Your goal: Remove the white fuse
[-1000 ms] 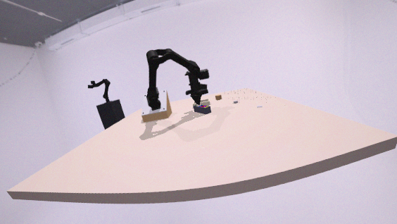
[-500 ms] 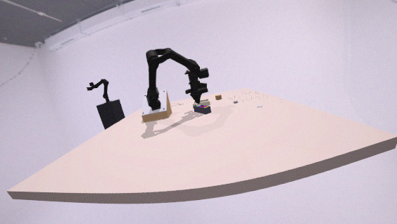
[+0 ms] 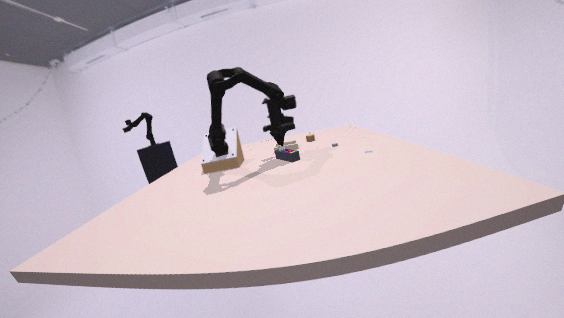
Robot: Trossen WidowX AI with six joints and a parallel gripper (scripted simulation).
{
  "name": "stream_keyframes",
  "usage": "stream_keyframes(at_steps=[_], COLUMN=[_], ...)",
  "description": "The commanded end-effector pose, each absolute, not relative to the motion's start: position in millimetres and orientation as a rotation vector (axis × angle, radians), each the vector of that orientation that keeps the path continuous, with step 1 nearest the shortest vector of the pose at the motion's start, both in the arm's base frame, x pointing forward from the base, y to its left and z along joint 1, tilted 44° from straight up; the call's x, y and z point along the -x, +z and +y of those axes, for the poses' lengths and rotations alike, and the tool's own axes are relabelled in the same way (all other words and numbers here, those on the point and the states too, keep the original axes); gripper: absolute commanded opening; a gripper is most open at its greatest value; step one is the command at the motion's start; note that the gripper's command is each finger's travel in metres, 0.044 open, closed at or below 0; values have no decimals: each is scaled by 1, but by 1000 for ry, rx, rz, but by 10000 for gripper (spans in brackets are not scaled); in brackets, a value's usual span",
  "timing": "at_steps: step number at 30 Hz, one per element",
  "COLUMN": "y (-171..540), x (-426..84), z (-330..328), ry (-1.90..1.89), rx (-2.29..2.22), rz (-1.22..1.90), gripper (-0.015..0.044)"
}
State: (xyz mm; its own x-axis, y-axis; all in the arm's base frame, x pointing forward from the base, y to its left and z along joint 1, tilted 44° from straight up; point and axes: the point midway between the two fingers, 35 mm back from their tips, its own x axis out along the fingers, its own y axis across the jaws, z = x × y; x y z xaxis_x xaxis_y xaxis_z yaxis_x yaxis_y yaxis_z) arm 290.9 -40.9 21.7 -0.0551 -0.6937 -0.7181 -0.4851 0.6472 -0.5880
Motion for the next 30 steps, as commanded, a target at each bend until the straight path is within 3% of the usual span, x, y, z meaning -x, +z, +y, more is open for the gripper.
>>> stream_keyframes(at_steps=[1,30], y=[24,42], x=[-292,-293], z=[-39,-22], ry=[-223,-223], rx=[960,961], rz=[1699,1700], gripper=[0,0])
